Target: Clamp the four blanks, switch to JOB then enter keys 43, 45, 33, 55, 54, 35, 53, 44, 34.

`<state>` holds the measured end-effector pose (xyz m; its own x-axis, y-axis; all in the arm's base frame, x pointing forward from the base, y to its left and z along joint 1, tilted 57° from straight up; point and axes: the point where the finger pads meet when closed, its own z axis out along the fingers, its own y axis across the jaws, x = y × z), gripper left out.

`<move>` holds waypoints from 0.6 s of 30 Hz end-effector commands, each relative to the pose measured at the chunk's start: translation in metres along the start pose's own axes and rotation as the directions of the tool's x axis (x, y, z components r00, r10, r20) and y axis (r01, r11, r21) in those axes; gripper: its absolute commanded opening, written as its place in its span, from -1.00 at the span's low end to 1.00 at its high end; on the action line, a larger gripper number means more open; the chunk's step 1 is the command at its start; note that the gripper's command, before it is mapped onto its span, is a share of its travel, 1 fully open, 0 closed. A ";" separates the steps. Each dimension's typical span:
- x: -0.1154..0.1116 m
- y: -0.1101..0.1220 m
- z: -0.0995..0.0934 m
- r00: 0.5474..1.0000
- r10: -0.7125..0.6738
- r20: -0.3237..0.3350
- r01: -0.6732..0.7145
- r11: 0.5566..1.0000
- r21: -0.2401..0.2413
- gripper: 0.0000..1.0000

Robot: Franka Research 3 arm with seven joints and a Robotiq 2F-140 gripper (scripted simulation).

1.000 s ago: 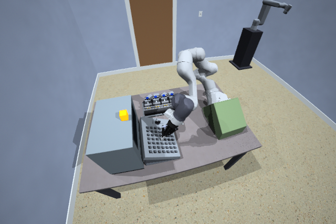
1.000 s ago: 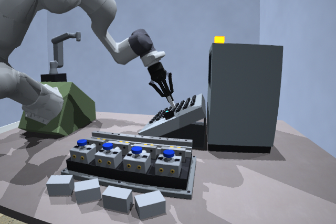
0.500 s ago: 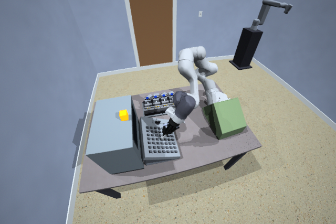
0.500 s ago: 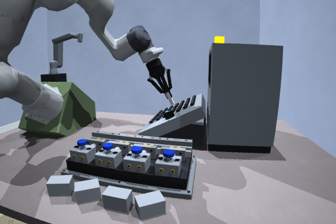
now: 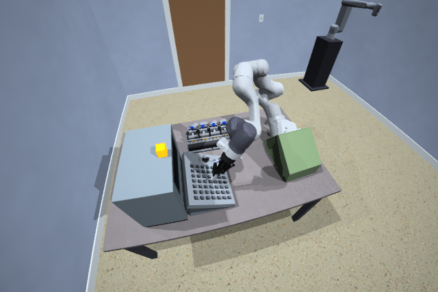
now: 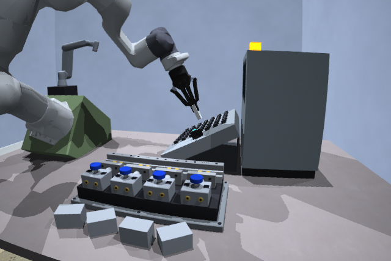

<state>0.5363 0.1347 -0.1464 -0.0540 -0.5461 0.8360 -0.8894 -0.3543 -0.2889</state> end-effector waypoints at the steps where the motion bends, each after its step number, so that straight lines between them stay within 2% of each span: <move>1: 0.001 0.001 -0.004 1.000 -0.005 -0.001 0.005 1.000 -0.003 -1.00; 4: 0.000 -0.006 -0.029 1.000 -0.005 -0.001 0.005 1.000 -0.003 -1.00; 9: 0.000 -0.025 -0.109 1.000 -0.005 -0.001 0.005 1.000 -0.003 -1.00; 11: 0.000 -0.030 -0.129 1.000 -0.005 -0.001 0.005 1.000 -0.003 -1.00; 12: 0.000 -0.031 -0.134 1.000 -0.005 -0.001 0.005 1.000 -0.003 -1.00; 18: 0.000 -0.032 -0.137 1.000 -0.005 -0.001 0.005 1.000 -0.003 -1.00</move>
<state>0.5042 0.2649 -0.0774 -0.0636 -0.5878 0.8065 -0.8783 -0.3507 -0.3248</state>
